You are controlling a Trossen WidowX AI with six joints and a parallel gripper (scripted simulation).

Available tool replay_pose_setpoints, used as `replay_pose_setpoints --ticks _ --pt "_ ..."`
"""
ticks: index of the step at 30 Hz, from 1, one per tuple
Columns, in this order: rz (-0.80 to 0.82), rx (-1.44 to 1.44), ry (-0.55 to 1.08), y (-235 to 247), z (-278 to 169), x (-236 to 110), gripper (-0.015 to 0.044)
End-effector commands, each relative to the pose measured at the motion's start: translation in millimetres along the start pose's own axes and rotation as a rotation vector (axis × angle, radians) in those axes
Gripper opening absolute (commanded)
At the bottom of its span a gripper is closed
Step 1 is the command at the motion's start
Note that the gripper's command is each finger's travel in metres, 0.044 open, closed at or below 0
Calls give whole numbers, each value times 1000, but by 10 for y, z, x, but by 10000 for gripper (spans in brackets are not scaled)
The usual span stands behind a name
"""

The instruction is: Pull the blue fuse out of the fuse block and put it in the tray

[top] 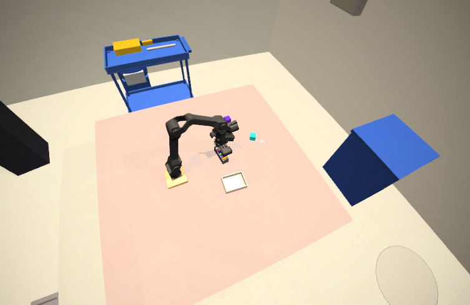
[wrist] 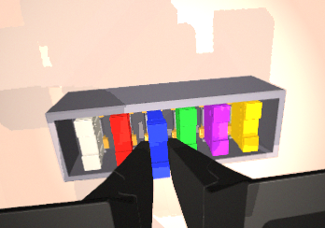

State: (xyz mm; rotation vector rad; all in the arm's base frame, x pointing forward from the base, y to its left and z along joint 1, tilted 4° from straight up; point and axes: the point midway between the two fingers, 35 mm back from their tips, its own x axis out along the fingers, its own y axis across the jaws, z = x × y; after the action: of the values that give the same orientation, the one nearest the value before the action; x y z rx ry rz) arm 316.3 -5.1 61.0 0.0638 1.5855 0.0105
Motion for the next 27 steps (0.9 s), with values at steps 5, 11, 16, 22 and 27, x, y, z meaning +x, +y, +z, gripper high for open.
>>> replay_pose_setpoints --ticks 5,11,16,22,27 --pt "1 -1 -2 0 5 -51 0" --pt "1 -1 -2 0 5 -81 0" --pt "1 0 -2 0 5 -106 0" --pt "2 0 -2 0 4 -135 0" --pt "2 0 -2 0 3 -160 0"
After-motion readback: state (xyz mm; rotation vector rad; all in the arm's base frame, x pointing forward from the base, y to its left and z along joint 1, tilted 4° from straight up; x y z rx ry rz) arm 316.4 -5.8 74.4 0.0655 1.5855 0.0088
